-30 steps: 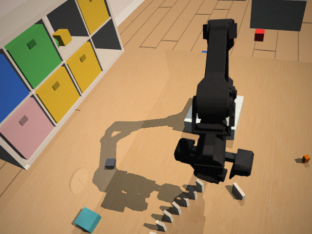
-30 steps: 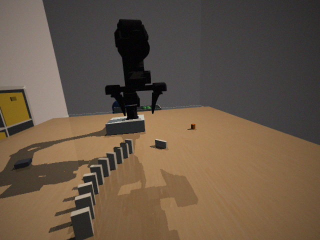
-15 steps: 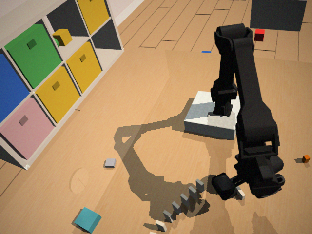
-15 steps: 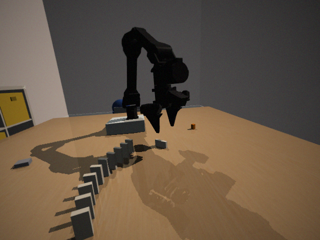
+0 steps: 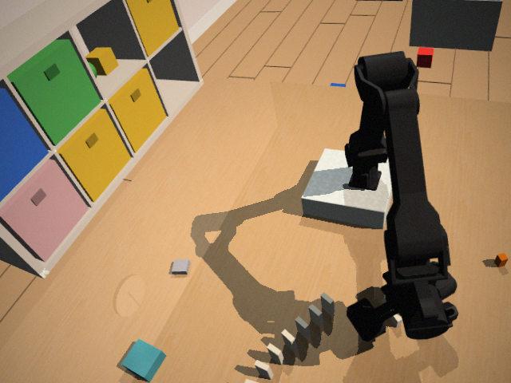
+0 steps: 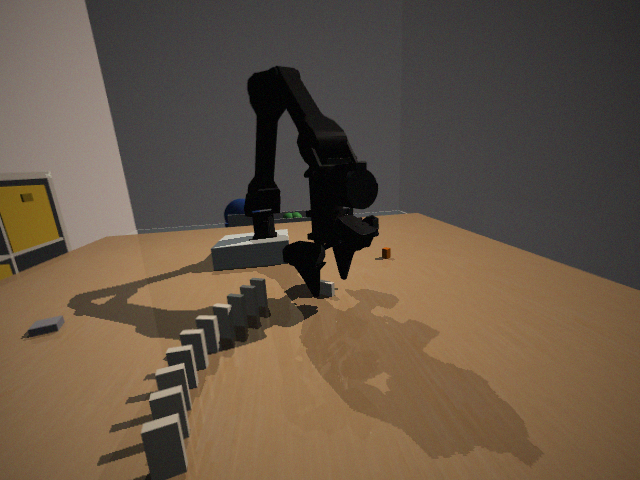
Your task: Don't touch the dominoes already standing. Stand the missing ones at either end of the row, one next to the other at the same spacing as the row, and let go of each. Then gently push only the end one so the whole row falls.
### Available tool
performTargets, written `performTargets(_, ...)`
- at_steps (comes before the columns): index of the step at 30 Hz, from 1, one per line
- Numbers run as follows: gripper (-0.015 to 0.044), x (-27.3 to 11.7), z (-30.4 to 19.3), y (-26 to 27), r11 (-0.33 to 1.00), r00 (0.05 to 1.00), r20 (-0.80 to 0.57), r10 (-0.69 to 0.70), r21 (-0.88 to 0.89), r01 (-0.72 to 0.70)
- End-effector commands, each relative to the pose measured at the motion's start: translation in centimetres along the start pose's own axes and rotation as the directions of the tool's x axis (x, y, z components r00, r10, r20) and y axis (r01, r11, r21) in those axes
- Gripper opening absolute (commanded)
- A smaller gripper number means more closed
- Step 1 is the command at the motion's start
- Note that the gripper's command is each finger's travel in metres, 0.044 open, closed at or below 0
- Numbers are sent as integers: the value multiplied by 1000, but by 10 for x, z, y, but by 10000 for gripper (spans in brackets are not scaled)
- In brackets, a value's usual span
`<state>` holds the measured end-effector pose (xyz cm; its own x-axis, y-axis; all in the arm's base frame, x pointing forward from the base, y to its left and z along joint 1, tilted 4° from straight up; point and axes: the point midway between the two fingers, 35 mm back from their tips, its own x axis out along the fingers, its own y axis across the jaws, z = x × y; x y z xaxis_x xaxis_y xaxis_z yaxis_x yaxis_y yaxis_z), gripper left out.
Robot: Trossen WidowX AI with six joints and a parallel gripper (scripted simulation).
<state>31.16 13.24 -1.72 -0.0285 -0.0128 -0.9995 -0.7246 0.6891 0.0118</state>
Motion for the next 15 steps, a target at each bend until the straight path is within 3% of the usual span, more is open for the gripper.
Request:
performTargets(1,440,8,-2,2,1000,1000,-9,7,-3,-7)
performTargets(9,440,12,-3,2,1000,1000,-9,7,-3,-7)
performTargets(15,282,12,-3,2,1000,1000,-9,7,-3,-7)
